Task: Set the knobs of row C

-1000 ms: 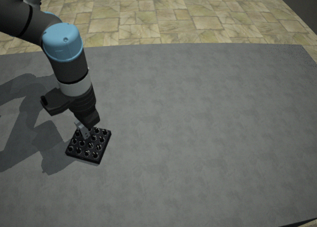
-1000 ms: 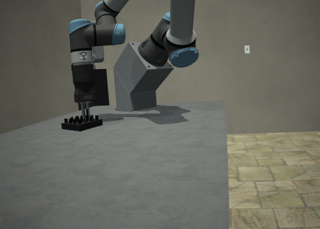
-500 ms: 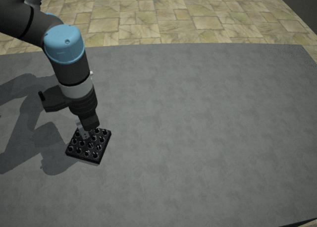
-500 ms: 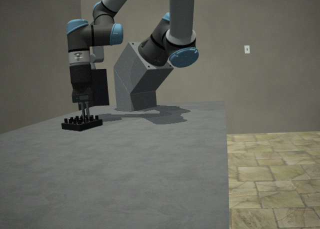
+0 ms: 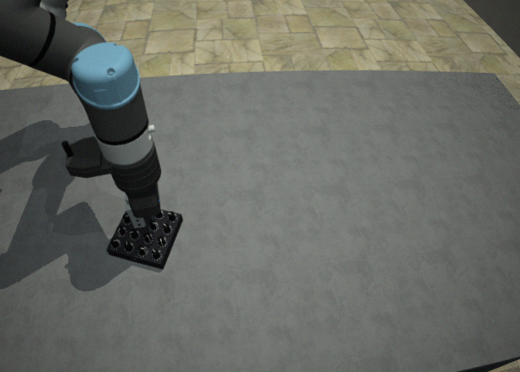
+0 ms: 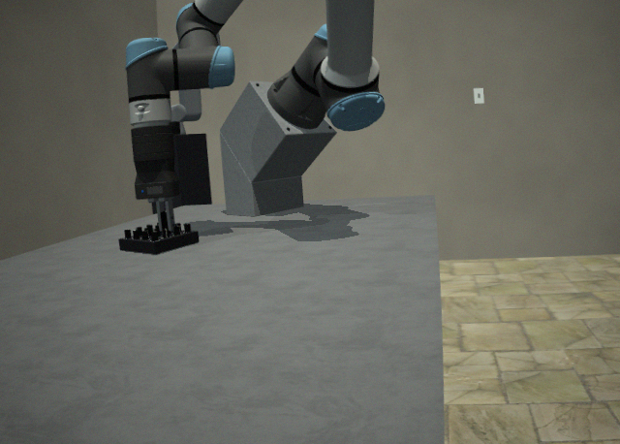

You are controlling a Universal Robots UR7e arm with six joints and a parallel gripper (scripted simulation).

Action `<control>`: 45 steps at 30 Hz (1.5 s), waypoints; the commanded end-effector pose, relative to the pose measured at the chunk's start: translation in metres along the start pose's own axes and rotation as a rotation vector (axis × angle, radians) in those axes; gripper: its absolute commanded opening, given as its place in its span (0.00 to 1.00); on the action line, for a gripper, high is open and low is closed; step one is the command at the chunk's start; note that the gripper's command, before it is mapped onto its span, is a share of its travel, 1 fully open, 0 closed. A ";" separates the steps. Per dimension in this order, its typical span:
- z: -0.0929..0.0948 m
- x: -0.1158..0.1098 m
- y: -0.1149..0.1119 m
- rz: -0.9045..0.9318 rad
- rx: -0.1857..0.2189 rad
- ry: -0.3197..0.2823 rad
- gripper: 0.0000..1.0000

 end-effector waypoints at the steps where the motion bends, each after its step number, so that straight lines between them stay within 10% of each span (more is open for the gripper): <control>1: 0.000 0.000 -0.001 0.100 0.008 0.002 0.30; 45: 0.000 0.000 0.000 0.514 0.007 0.000 0.30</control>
Point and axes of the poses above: the point where the finger pads meet when closed, its own z axis out along the fingers, its own y axis across the jaws, x = y × z, the point moved 3 cm from there along -z, back along the fingers, and after that the axes turned 14 degrees about -z, right-handed, at the moved point
